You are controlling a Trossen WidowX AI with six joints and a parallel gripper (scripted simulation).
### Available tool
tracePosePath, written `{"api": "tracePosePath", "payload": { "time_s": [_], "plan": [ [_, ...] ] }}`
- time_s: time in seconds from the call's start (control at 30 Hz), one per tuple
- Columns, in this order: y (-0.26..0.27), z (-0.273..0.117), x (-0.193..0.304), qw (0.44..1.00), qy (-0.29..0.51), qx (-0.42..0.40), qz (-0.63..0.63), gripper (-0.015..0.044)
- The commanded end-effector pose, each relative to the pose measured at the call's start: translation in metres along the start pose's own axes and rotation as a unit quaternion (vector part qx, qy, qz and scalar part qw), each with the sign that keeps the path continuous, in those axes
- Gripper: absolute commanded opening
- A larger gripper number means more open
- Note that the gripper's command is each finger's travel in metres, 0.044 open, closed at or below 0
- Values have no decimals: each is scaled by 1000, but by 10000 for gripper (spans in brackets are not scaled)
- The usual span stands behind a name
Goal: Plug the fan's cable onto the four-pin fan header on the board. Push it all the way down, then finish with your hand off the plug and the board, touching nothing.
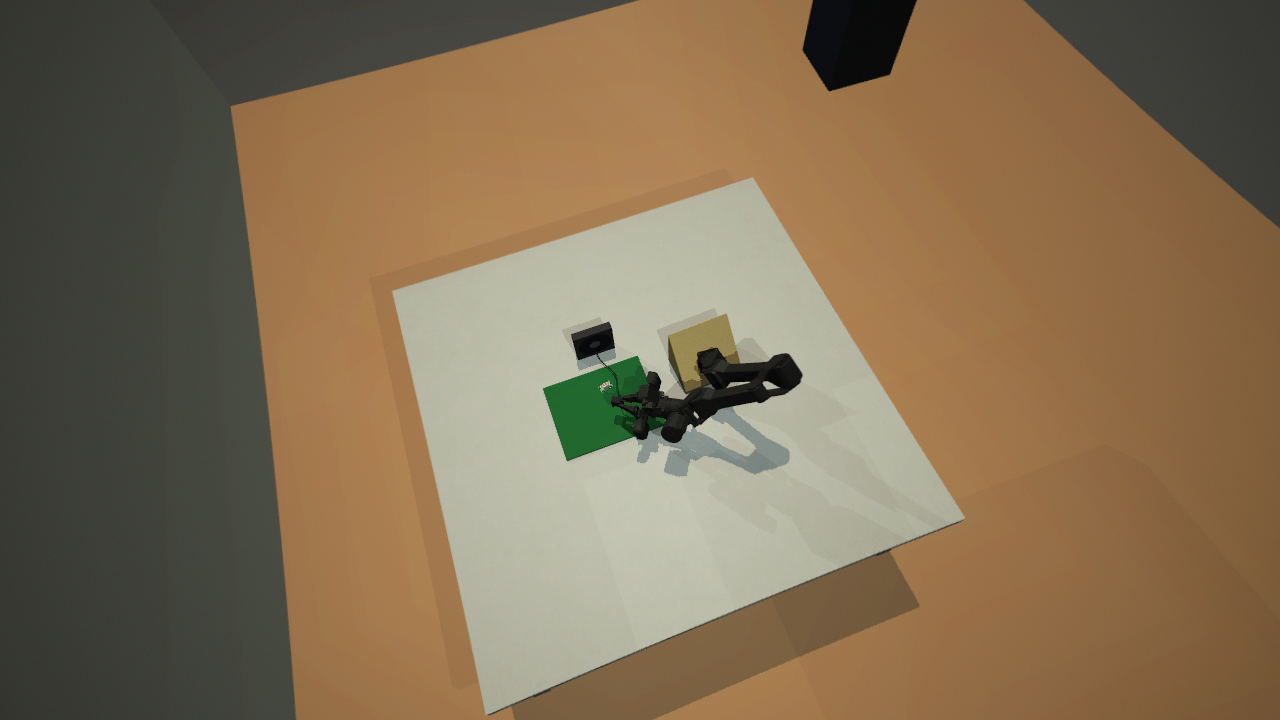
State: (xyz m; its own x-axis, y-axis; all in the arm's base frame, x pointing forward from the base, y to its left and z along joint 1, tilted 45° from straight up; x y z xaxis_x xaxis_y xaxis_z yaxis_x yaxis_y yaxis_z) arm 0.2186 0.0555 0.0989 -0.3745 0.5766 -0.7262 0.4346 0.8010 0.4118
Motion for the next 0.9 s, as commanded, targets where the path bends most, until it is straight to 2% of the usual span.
{"api": "tracePosePath", "payload": {
  "time_s": [0.0,0.87],
  "plan": [
    [0,1,3,1000,-3,2,3,0],
    [6,5,25,1000,-3,2,3,0]
  ]
}}
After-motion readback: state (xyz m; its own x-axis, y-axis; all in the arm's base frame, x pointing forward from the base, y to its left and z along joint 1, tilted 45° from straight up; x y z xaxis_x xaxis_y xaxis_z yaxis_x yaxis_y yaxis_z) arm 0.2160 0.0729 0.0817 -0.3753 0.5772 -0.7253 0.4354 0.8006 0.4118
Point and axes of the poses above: the point midway between the two fingers, 35 mm back from their tips, its own z axis out along the fingers, its own y axis across the jaws, x = y × z, the point moved 6 cm from there along -z, back along the fingers, and after that the axes turned 13 degrees about -z, right-handed, at the moved point
